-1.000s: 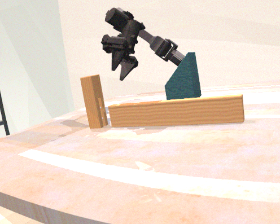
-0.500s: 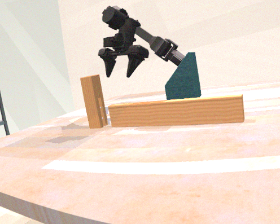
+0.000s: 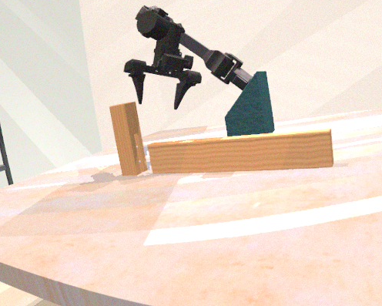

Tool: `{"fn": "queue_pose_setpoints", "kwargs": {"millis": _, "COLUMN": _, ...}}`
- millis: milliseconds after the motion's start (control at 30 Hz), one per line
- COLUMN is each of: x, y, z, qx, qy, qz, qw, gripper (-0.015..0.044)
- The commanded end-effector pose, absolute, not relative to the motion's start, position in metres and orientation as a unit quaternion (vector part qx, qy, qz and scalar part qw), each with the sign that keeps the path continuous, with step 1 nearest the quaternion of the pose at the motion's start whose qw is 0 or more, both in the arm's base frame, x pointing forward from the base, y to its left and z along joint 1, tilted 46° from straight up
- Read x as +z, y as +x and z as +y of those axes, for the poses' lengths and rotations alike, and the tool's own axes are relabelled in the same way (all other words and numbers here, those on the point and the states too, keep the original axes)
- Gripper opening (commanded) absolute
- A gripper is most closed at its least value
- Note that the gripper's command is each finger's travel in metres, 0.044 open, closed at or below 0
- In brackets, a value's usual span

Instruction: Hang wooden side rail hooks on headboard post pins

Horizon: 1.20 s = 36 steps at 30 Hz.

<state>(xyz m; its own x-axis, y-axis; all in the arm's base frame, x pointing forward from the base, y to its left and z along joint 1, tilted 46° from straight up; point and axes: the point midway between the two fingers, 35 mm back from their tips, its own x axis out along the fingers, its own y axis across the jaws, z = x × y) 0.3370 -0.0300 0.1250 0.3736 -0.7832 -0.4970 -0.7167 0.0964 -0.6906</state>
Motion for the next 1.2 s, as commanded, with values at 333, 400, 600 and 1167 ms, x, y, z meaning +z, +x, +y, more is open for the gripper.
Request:
{"fn": "queue_pose_setpoints", "kwargs": {"millis": 333, "x": 0.1495, "y": 0.3443, "z": -0.0365, "qx": 0.321, "qy": -0.792, "qz": 0.517, "qw": -0.051, "gripper": 0.0440}}
{"fn": "queue_pose_setpoints", "kwargs": {"millis": 400, "x": 0.1495, "y": 0.3443, "z": -0.0365, "qx": 0.321, "qy": -0.792, "qz": 0.517, "qw": -0.051, "gripper": 0.0440}}
{"fn": "queue_pose_setpoints", "kwargs": {"millis": 600, "x": 0.1495, "y": 0.3443, "z": -0.0365, "qx": 0.321, "qy": -0.792, "qz": 0.517, "qw": -0.051, "gripper": 0.0440}}
{"fn": "queue_pose_setpoints", "kwargs": {"millis": 1167, "x": 0.1495, "y": 0.3443, "z": -0.0365, "qx": 0.321, "qy": -0.792, "qz": 0.517, "qw": -0.051, "gripper": 0.0440}}
